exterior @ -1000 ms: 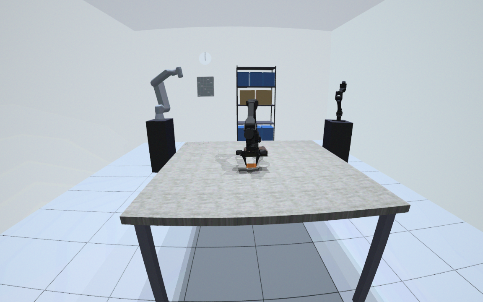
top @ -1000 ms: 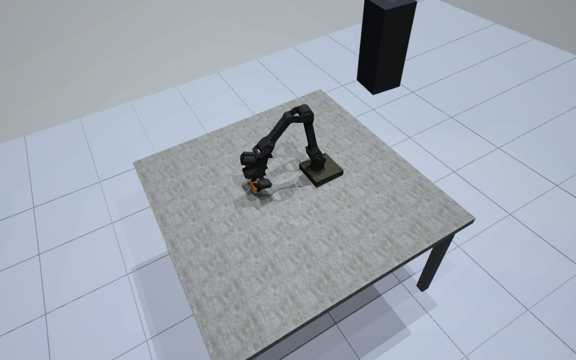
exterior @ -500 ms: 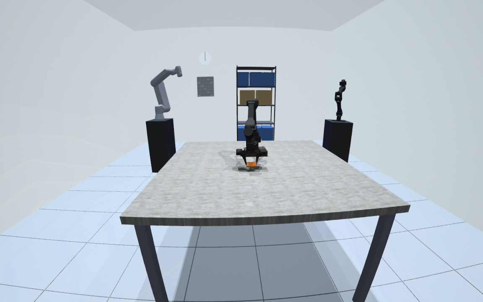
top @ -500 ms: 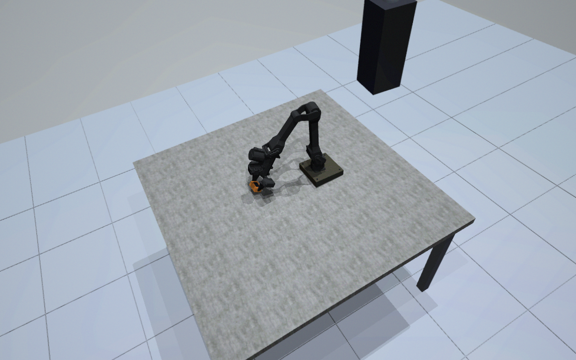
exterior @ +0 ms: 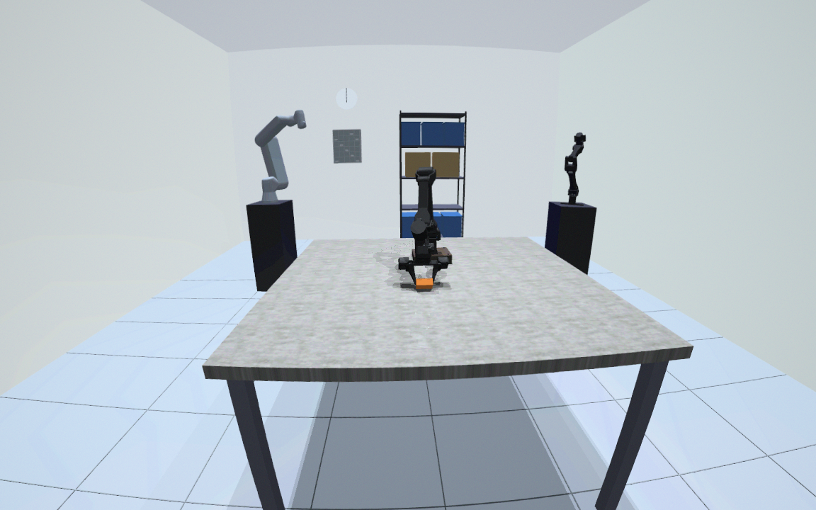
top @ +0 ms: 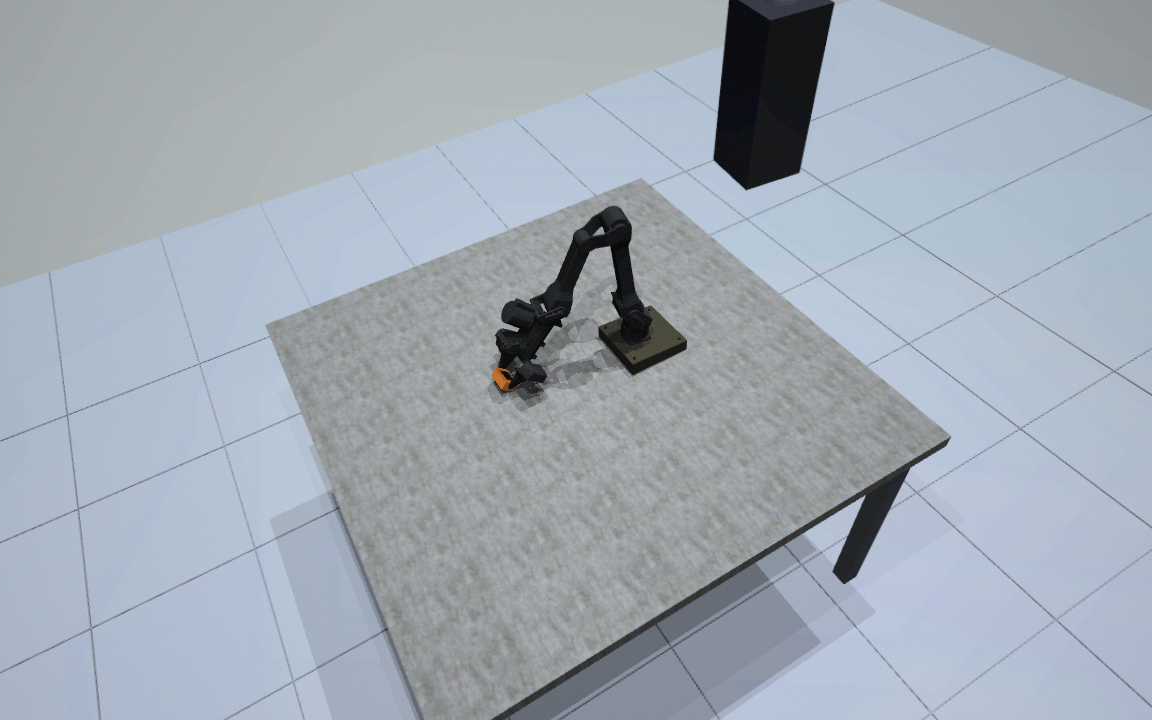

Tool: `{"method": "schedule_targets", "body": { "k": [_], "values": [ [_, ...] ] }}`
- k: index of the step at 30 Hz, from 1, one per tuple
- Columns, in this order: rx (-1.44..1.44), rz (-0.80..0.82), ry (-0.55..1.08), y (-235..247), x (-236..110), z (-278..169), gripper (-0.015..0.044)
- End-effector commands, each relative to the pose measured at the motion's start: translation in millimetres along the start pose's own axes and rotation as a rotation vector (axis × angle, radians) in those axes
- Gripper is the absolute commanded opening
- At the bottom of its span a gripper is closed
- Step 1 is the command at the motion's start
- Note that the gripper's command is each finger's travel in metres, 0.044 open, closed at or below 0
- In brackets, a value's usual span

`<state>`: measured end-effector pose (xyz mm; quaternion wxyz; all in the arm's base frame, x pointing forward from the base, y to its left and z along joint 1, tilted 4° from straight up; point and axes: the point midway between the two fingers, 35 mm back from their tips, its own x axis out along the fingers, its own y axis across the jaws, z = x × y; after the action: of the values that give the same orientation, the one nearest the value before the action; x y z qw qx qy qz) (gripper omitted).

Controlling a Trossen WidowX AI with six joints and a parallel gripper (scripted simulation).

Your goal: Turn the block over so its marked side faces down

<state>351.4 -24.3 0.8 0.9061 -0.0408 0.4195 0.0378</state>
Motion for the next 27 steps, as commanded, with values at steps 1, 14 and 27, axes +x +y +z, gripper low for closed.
{"method": "schedule_targets", "body": {
  "k": [1,14,27],
  "values": [
    [0.007,0.005,-0.046,0.0,6.4,-3.0,0.0],
    [0.009,0.006,-0.224,-0.3,14.7,-11.3,0.0],
    [-0.001,0.006,-0.399,2.3,1.6,-18.6,0.0]
  ]
}}
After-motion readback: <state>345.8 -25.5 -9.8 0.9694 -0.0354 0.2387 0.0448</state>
